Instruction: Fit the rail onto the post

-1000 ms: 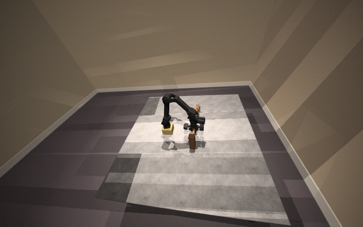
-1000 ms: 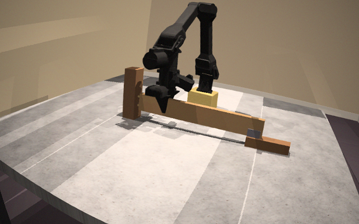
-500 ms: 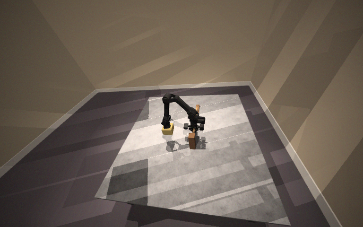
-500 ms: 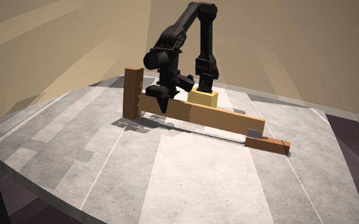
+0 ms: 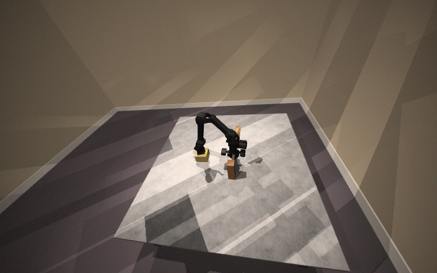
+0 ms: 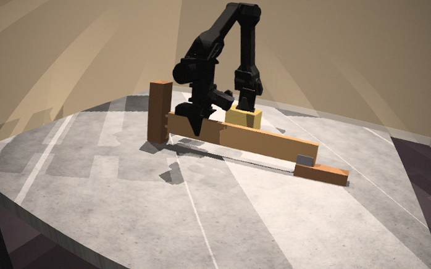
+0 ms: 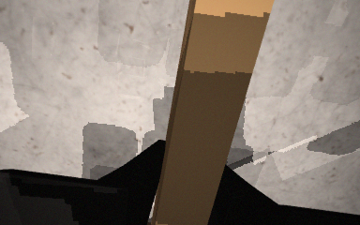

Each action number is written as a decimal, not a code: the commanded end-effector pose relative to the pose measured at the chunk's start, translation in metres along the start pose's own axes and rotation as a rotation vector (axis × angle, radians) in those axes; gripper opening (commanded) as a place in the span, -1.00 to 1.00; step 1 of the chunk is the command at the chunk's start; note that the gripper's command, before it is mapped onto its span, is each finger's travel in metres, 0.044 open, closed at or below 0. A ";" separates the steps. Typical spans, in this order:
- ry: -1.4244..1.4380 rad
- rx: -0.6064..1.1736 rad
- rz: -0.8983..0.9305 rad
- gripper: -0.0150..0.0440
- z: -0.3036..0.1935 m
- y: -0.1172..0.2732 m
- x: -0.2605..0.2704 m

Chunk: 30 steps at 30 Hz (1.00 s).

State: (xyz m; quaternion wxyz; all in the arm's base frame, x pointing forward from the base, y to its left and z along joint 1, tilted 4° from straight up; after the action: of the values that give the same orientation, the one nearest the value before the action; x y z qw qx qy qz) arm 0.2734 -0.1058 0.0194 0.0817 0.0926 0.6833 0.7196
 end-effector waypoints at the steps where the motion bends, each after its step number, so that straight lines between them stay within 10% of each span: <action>1: 0.000 0.000 -0.005 -0.49 0.001 0.002 -0.001; 30: 0.000 0.000 -0.005 -0.49 0.002 0.005 -0.001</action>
State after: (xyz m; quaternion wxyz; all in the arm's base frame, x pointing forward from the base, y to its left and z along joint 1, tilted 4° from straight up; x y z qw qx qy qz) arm 0.2726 -0.1055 0.0209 0.0808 0.0942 0.6840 0.7188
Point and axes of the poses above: the point midway between the two fingers, 35 mm back from their tips, its own y axis back along the fingers, its own x axis across the jaws, z = x × y, the point moved 2 cm from there along y, back along the fingers, and after that the axes turned 1 degree about y, right-handed, at the moved point
